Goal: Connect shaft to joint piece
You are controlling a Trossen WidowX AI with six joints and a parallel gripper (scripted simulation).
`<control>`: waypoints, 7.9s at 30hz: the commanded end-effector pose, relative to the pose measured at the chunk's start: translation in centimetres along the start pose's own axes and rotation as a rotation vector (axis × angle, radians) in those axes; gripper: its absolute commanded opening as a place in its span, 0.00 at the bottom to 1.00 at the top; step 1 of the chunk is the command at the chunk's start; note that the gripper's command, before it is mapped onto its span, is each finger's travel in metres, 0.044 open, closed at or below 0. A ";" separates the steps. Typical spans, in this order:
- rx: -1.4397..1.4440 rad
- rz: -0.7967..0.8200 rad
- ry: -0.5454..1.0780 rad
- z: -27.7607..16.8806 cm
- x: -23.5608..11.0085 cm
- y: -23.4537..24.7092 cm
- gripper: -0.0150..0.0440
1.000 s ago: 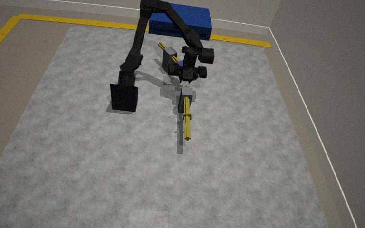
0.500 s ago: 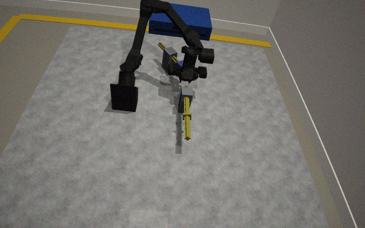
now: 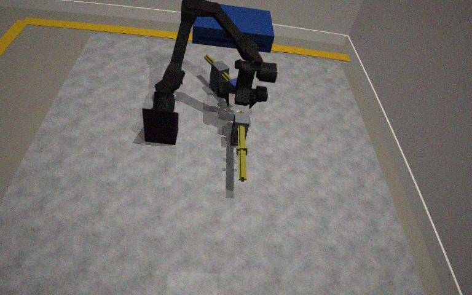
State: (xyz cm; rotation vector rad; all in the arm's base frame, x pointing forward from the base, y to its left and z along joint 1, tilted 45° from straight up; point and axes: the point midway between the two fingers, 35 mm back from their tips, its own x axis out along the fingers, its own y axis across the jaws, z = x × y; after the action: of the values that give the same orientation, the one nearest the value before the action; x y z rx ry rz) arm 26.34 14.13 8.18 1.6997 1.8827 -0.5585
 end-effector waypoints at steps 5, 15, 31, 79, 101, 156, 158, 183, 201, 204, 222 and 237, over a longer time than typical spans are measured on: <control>-0.001 0.000 -0.001 0.0 0.0 0.0 1.00; 0.000 -0.004 -0.152 -0.3 -1.3 0.1 1.00; -0.079 -0.012 -0.296 -0.7 -3.7 0.1 1.00; -1.229 -0.028 -0.150 -0.7 -16.0 0.0 1.00; -0.515 0.022 0.075 4.9 -13.3 0.3 1.00; -0.880 0.027 0.027 20.8 -13.0 0.8 1.00; -0.947 0.021 0.013 21.8 -13.1 0.7 1.00; -1.557 -0.091 -0.094 31.1 -14.1 -0.5 1.00; -0.996 -0.007 -0.141 31.8 -11.5 -0.5 1.00; -0.894 0.010 -0.145 31.8 -11.1 -0.5 1.00; -0.284 0.113 -0.137 32.1 -8.4 -0.8 1.00; 0.003 0.160 -0.116 32.0 -7.1 -1.0 1.00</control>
State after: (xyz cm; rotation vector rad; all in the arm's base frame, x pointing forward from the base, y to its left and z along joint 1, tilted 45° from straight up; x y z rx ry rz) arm 29.39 -11.65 -11.97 1.7431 1.6547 -0.5721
